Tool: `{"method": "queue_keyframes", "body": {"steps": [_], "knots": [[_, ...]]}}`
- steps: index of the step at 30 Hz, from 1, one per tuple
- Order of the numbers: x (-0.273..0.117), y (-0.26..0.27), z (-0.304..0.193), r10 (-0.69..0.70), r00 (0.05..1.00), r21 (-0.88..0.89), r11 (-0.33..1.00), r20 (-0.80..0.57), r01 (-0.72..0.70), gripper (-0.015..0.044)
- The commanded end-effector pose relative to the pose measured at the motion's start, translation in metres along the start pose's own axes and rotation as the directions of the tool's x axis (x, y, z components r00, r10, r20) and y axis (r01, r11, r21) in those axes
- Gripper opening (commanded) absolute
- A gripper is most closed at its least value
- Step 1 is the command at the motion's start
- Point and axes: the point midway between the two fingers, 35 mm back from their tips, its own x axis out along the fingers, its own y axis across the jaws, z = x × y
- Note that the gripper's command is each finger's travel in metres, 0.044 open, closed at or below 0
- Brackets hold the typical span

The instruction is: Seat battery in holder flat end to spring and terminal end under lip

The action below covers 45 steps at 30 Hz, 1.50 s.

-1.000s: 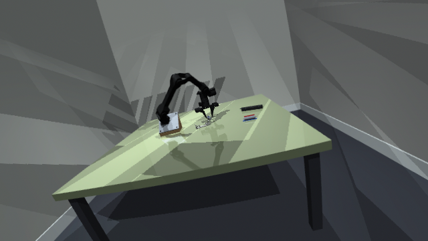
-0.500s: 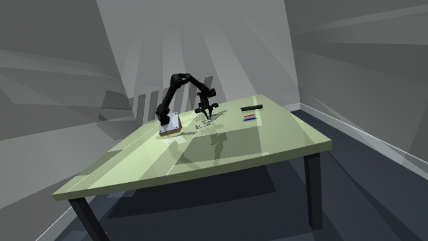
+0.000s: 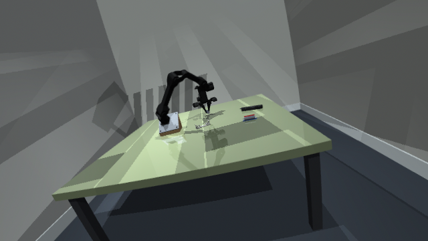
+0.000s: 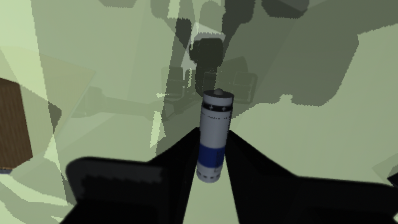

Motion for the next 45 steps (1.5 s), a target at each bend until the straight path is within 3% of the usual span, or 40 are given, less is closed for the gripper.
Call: {"method": "queue_keyframes", "body": {"steps": [1,6,11,18,25,33,45], "knots": [[-0.004,0.004,-0.015,0.007,1.000,0.125,0.992,0.003,-0.007,0.0065],[-0.012,0.014,-0.048,0.005,1.000,0.420,0.908,0.004,-0.006,0.0065],[-0.018,0.029,-0.079,0.004,1.000,0.677,0.736,0.003,-0.005,0.0065],[-0.024,0.054,-0.119,0.006,1.000,0.924,0.382,-0.002,0.000,0.0065],[-0.027,0.081,-0.151,0.009,1.000,1.000,-0.003,-0.005,0.005,0.0065],[-0.025,0.080,-0.151,0.004,1.000,1.000,-0.010,-0.001,0.002,0.0065],[-0.002,0.077,-0.149,-0.134,0.991,1.000,-0.002,0.019,-0.019,0.0065]]}}
